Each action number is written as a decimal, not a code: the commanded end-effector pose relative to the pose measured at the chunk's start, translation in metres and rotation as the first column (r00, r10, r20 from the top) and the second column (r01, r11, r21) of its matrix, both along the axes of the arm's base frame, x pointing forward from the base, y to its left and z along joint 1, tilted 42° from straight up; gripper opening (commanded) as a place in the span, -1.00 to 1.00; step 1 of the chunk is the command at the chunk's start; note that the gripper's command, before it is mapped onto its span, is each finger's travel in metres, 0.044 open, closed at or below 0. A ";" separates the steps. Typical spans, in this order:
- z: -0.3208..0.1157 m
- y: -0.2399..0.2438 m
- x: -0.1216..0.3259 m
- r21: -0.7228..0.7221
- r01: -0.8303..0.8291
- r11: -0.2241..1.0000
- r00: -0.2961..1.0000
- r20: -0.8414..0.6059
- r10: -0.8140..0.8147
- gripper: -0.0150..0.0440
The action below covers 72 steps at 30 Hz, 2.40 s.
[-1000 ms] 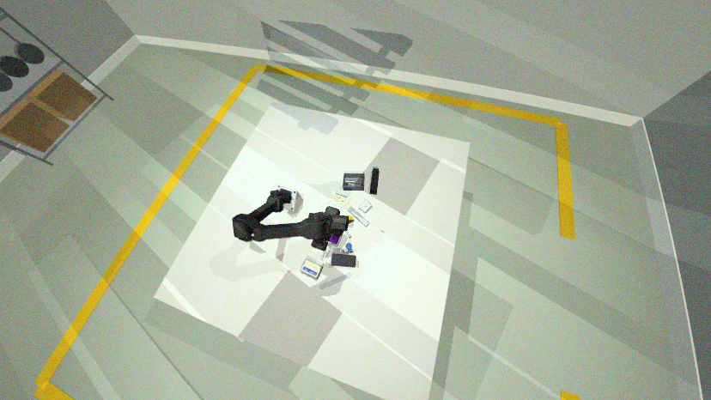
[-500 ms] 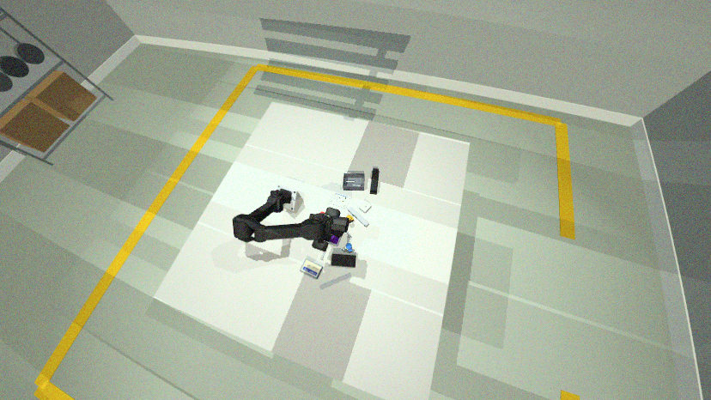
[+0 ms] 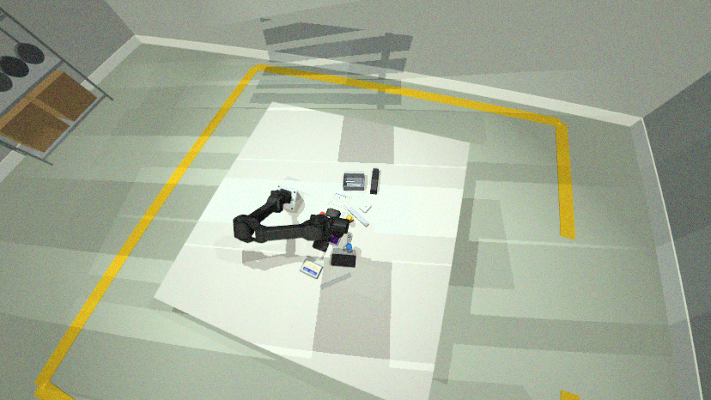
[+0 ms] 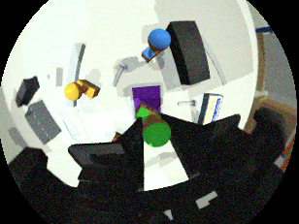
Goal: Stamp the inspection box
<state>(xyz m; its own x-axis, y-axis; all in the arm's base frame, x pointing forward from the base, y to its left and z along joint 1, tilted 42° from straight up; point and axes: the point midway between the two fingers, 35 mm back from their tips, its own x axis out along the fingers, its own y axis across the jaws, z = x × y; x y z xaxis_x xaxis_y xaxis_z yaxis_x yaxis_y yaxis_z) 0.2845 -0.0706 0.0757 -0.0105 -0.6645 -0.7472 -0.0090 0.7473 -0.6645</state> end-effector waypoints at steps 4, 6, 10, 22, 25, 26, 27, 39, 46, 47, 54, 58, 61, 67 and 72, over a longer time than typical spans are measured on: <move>-0.004 -0.004 -0.001 -0.005 -0.005 1.000 1.000 -0.007 0.005 -0.49; -0.005 -0.005 -0.001 -0.005 -0.005 1.000 1.000 -0.007 0.005 -0.49; -0.007 -0.006 -0.001 -0.005 -0.005 1.000 1.000 -0.006 0.005 -0.49; -0.013 -0.012 -0.002 -0.006 -0.004 1.000 1.000 -0.006 0.004 -0.49; -0.014 -0.013 -0.002 -0.006 -0.004 1.000 1.000 -0.006 0.004 -0.49; -0.014 -0.014 -0.002 -0.006 -0.004 1.000 1.000 -0.006 0.004 -0.49; -0.015 -0.014 -0.002 -0.006 -0.004 1.000 1.000 -0.006 0.004 -0.49; -0.018 -0.017 -0.002 -0.007 -0.002 1.000 1.000 -0.004 0.002 -0.49; -0.019 -0.018 -0.002 -0.007 0.003 1.000 1.000 0.000 -0.003 -0.49; -0.019 -0.019 -0.002 -0.007 0.003 1.000 1.000 0.000 -0.003 -0.49; -0.020 -0.019 -0.002 -0.007 0.003 1.000 1.000 0.000 -0.003 -0.49; -0.021 -0.020 -0.002 -0.007 0.003 1.000 1.000 0.000 -0.003 -0.49; -0.021 -0.020 -0.002 -0.007 0.003 1.000 1.000 0.000 -0.003 -0.49; -0.022 -0.021 -0.002 -0.007 0.003 1.000 1.000 0.000 -0.003 -0.49; -0.022 -0.021 -0.002 -0.007 0.003 1.000 1.000 0.000 -0.003 -0.49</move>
